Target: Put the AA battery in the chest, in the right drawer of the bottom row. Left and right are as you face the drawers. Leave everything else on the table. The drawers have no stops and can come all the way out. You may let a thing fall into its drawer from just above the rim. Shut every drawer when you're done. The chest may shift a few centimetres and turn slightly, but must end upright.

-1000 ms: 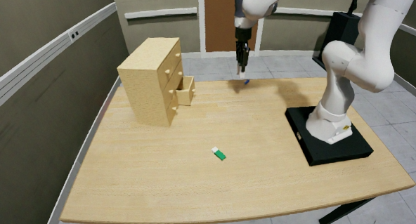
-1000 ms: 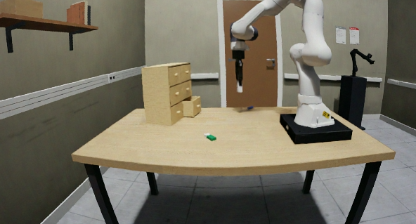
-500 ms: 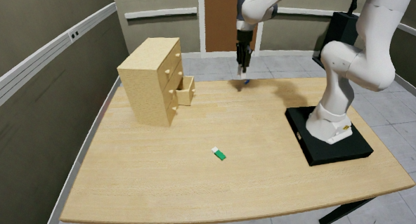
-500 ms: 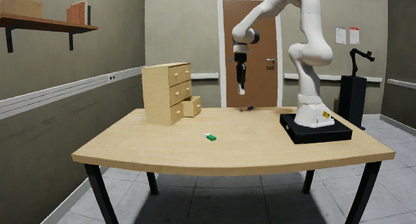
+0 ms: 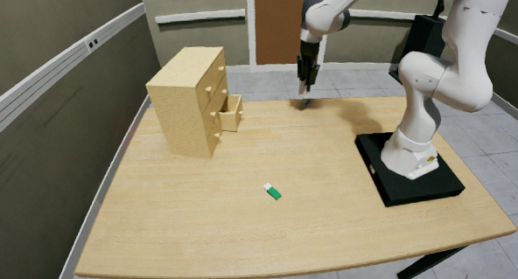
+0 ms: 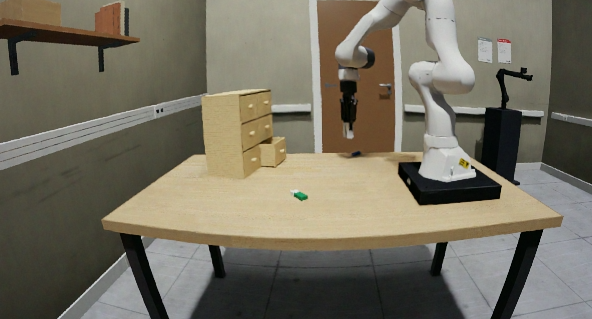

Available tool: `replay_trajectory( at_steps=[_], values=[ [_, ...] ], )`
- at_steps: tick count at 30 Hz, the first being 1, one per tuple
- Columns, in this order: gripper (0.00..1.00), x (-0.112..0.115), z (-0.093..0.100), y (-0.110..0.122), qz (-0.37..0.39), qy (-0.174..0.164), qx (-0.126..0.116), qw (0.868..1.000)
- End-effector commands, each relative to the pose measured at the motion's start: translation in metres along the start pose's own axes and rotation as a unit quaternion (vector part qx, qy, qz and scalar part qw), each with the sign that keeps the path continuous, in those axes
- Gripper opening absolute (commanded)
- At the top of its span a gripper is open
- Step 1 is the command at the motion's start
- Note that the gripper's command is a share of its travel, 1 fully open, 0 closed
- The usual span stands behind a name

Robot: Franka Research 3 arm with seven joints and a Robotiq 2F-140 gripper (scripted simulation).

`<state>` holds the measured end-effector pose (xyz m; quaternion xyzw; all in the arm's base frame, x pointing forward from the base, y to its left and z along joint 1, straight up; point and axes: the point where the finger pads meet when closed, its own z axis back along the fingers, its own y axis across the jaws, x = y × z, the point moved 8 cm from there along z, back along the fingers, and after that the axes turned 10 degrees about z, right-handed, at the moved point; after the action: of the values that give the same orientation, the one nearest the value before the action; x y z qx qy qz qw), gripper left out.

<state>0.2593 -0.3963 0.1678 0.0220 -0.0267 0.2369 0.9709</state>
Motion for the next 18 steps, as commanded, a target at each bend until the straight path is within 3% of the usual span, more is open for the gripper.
replay_trajectory(
  at_steps=[1, 18],
  values=[
    [0.28, -0.007, -0.004, -0.015, 0.07, -0.003, 0.018, 0.997],
    [0.28, -0.039, -0.013, -0.026, 0.127, 0.01, 0.004, 0.992]
  ],
)
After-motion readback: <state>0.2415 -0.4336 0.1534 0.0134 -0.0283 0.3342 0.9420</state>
